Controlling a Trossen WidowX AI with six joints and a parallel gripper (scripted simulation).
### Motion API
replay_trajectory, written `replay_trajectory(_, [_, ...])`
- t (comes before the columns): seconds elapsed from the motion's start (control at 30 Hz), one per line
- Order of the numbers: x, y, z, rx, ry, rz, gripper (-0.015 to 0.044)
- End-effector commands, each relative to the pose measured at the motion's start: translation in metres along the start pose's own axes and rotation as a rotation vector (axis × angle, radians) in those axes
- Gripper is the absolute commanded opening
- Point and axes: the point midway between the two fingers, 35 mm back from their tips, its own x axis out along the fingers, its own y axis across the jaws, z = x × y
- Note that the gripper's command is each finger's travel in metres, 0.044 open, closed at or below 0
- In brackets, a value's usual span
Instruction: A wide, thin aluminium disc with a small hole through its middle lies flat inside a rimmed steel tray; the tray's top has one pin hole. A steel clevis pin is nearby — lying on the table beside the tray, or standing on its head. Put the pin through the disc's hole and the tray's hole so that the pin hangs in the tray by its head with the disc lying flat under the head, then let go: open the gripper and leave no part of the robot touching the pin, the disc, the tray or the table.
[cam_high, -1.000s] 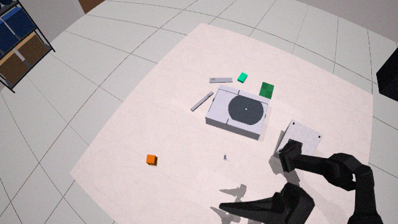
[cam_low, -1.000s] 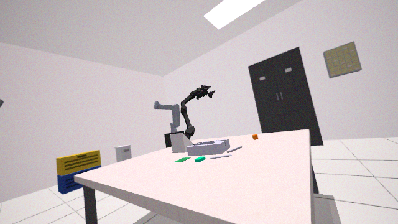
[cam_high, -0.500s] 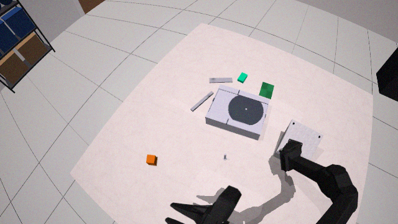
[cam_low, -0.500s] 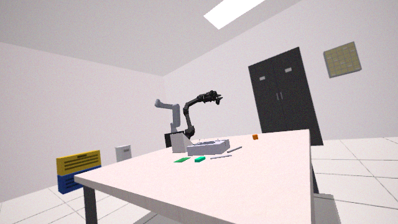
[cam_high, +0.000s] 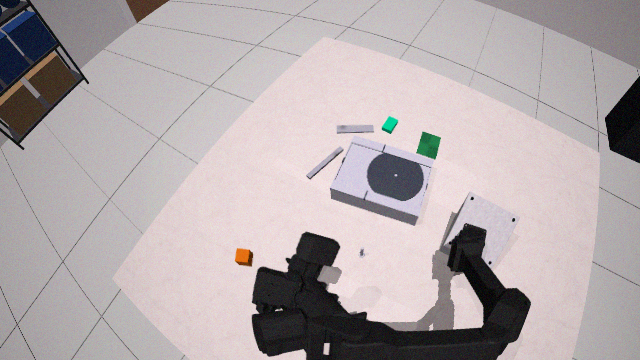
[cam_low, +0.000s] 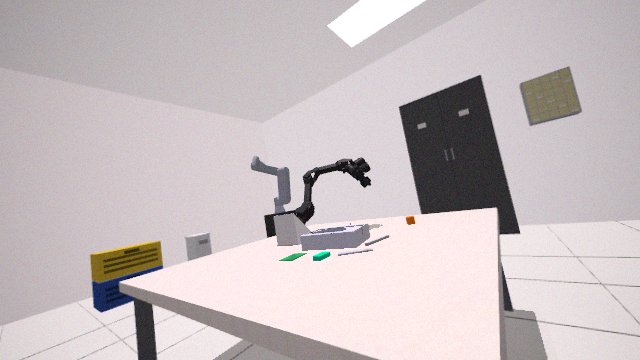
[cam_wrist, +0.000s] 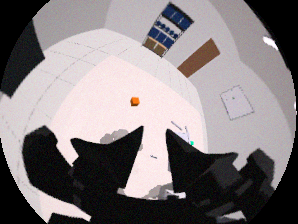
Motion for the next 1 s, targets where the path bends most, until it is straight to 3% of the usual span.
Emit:
replay_trajectory(0.0, [0.050,-0.021,-0.045,0.142,0.243,0.011,0.0160])
replay_trajectory(0.17, [0.091,-0.047,-0.111,0.426,0.554,0.045,0.0160])
replay_trajectory(0.4, [0.110,-0.074,-0.190,0.938,0.916,0.103,0.0160])
replay_trajectory(0.97, [0.113,-0.077,-0.197,0.992,0.944,0.111,0.0160])
